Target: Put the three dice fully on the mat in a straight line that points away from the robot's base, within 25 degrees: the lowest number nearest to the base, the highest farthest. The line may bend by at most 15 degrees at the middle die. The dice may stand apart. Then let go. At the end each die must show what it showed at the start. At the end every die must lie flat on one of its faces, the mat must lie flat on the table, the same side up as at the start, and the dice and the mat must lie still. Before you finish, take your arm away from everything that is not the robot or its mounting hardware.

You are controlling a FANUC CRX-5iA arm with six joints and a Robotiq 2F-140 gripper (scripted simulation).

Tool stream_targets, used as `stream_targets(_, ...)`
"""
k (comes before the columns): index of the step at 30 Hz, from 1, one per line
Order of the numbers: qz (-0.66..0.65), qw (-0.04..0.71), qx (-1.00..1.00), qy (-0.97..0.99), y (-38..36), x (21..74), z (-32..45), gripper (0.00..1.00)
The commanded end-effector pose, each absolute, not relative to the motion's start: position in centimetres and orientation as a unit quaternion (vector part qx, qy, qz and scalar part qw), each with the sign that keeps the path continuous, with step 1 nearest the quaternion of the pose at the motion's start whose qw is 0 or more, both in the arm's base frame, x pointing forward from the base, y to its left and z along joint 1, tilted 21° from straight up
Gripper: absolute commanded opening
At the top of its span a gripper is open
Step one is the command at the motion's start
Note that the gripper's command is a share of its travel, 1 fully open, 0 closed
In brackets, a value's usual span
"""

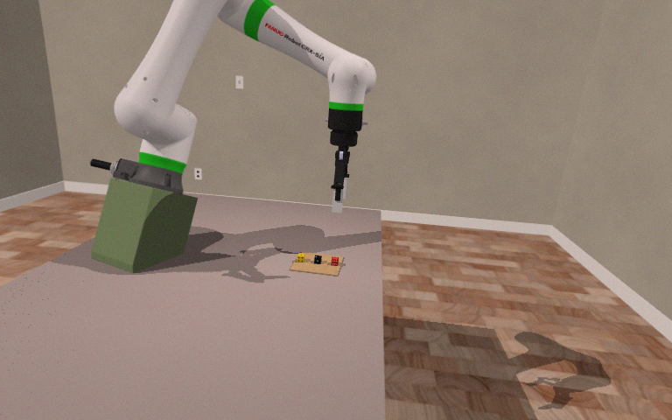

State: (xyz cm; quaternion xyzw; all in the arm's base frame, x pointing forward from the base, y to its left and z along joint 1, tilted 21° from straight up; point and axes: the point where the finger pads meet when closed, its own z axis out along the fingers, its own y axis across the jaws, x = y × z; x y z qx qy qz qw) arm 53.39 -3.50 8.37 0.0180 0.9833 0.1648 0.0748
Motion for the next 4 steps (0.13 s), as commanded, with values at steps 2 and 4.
stream_targets(2, 0.165, 0.075, 0.018, 0.983, -3.52, 53.4, 8.39, 1.0)
stream_targets(4, 0.165, 0.075, 0.018, 0.983, -3.52, 53.4, 8.39, 1.0)
